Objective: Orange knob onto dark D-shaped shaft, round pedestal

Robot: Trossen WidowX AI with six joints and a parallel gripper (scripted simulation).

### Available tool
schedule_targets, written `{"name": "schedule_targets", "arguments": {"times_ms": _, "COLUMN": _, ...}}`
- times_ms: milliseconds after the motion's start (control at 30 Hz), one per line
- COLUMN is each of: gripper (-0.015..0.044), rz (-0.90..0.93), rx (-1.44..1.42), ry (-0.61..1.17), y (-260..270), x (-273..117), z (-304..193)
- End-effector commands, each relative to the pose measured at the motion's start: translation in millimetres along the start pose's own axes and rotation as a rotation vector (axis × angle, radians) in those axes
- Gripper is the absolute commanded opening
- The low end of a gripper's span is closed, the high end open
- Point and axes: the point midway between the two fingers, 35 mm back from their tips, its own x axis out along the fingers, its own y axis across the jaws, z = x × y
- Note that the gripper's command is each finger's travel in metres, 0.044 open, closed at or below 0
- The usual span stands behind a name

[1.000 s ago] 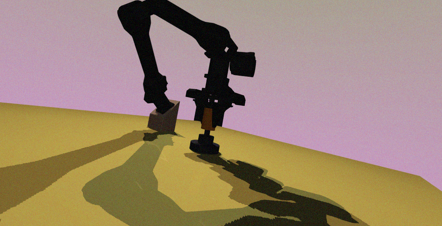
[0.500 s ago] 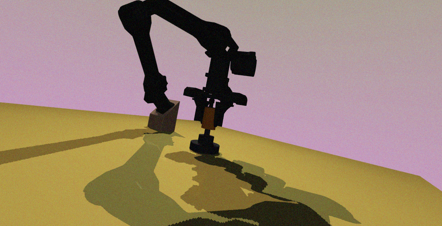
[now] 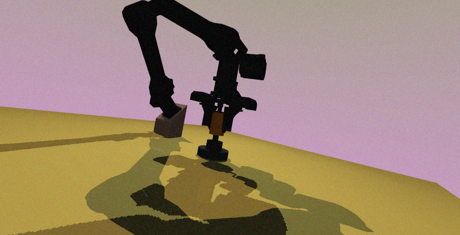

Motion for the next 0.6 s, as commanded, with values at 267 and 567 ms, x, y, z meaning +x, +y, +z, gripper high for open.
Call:
{"name": "schedule_targets", "arguments": {"times_ms": 267, "gripper": 0.0000, "rz": -0.002, "rx": -0.011, "ry": 0.002, "y": -0.5, "x": -3.9, "z": -0.4}}
{"name": "schedule_targets", "arguments": {"times_ms": 567, "gripper": 0.0000, "rz": -0.001, "rx": -0.211, "ry": 0.002, "y": -2.2, "x": -2.6, "z": 0.4}}
